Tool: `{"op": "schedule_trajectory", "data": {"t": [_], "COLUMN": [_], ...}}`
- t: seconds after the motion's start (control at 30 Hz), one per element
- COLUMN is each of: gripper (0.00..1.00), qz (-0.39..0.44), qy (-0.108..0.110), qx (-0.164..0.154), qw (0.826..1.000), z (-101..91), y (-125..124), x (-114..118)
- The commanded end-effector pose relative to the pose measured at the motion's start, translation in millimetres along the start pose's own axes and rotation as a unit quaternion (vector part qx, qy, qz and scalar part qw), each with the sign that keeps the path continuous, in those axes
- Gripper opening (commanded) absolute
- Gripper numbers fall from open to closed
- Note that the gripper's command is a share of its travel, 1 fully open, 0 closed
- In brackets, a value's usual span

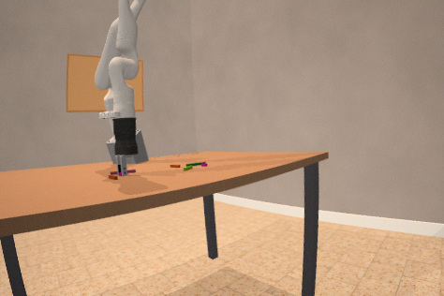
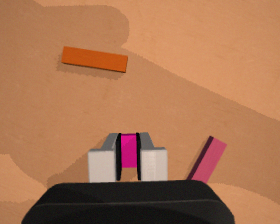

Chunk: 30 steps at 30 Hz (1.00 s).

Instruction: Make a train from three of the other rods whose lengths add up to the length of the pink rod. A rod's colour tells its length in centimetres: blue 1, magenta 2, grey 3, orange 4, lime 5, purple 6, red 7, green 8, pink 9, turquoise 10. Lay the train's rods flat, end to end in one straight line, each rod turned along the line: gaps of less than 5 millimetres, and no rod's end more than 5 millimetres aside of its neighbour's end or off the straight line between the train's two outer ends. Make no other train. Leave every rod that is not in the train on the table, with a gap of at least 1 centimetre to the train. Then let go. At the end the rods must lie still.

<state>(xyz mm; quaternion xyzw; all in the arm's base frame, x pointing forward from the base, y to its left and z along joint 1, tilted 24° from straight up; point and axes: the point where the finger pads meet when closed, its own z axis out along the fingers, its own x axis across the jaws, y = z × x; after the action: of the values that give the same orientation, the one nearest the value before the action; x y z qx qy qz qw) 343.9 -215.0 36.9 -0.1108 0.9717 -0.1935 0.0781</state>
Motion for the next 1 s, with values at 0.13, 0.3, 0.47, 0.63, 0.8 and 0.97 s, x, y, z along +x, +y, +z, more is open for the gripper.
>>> {"op": "schedule_trajectory", "data": {"t": [0.13, 0.3, 0.47, 0.63, 0.8, 0.97], "gripper": [0.24, 0.24, 0.24, 0.24, 0.24, 0.24], "qz": [0.000, 0.000, 0.000, 0.000, 0.000, 0.000], "qy": [-0.001, -0.001, -0.001, -0.001, -0.001, -0.001], "qx": [0.000, 0.000, 0.000, 0.000, 0.000, 0.000], "qw": [1.000, 1.000, 1.000, 1.000, 1.000, 1.000], "z": [-9.2, -18.6, -40.0, -63.5, -75.9, -90.6], "y": [0.0, 0.0, 0.0, 0.0, 0.0, 0.0], "x": [-0.6, -0.6, -0.6, -0.5, -0.5, -0.5]}}
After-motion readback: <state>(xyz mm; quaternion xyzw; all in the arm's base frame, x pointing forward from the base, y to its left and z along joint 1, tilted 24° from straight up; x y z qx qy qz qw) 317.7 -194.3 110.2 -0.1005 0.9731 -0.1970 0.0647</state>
